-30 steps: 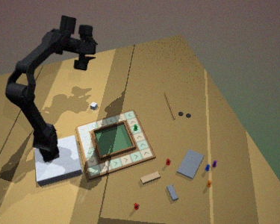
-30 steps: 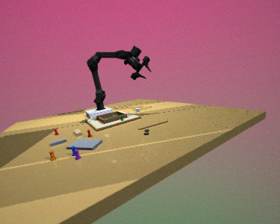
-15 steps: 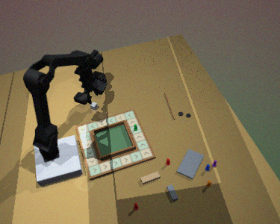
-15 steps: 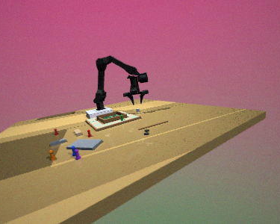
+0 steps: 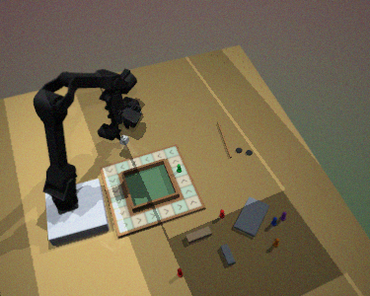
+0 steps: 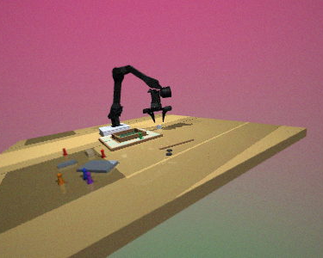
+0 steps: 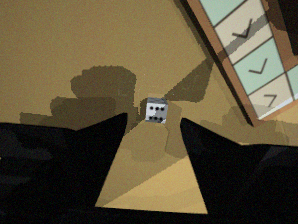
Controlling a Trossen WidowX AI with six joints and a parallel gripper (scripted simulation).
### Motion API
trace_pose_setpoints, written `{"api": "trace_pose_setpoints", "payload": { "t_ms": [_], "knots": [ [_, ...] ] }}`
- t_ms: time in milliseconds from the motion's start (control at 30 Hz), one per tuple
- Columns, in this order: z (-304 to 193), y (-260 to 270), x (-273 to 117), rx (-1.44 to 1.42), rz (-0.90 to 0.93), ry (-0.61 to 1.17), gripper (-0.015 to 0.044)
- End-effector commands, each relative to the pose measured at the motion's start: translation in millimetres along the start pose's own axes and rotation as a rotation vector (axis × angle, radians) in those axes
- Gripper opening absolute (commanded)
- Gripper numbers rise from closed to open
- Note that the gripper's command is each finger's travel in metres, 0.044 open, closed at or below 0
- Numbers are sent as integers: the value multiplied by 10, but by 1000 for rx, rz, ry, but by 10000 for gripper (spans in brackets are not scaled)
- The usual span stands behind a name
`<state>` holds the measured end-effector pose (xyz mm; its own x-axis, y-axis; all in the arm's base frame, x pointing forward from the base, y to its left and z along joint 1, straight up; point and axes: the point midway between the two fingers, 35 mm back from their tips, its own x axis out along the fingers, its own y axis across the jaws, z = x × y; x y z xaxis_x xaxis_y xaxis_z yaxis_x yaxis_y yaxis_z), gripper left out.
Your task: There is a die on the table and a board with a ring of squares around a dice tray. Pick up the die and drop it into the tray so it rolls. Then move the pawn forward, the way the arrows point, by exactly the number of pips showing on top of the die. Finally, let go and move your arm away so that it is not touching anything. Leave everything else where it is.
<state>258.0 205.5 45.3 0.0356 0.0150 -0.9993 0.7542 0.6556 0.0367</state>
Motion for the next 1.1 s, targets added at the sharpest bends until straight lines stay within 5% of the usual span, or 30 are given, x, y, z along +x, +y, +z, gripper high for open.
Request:
{"api": "trace_pose_setpoints", "payload": {
  "t_ms": [0, 667, 833, 1067],
  "knots": [
    [-12, -24, 79, 6, -12, 6, 275],
    [-18, -33, 360, 6, -12, 7, 275],
    [-18, -33, 360, 6, -12, 7, 144],
    [-18, -33, 360, 6, -12, 7, 97]
  ]
}}
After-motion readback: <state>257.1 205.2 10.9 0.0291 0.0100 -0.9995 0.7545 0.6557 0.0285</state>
